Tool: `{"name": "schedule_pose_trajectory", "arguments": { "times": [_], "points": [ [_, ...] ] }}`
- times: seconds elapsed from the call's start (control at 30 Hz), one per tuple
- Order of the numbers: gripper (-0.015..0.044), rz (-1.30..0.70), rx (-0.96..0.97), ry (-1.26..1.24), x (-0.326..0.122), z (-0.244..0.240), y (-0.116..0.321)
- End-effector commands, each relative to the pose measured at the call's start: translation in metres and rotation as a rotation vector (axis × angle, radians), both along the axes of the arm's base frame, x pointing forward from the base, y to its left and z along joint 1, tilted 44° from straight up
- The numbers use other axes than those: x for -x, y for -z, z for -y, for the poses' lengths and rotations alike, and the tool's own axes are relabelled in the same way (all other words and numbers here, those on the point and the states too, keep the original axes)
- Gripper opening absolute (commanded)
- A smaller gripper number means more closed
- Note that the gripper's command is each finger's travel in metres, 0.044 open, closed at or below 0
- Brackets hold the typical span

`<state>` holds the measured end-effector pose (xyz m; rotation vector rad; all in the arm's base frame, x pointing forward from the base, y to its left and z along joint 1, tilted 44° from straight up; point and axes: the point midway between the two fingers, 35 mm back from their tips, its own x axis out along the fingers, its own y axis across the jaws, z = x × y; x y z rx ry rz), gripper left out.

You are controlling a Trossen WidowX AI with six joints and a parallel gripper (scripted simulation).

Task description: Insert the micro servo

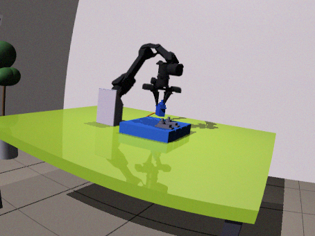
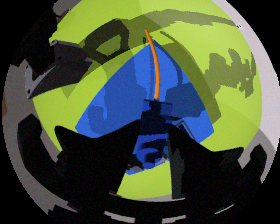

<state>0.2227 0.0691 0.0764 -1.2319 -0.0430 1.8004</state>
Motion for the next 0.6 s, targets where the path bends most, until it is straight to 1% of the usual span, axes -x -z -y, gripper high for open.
{"name": "schedule_pose_trajectory", "arguments": {
  "times": [0.0,0.1,0.57],
  "points": [
    [0.0000,-0.013,0.000,0.020,0.0002,-0.0027,-0.0044],
    [0.0000,-0.060,0.004,0.068,0.0002,-0.0027,-0.0044],
    [0.0000,-0.394,0.039,0.414,0.0002,-0.0025,-0.0042]
  ]
}}
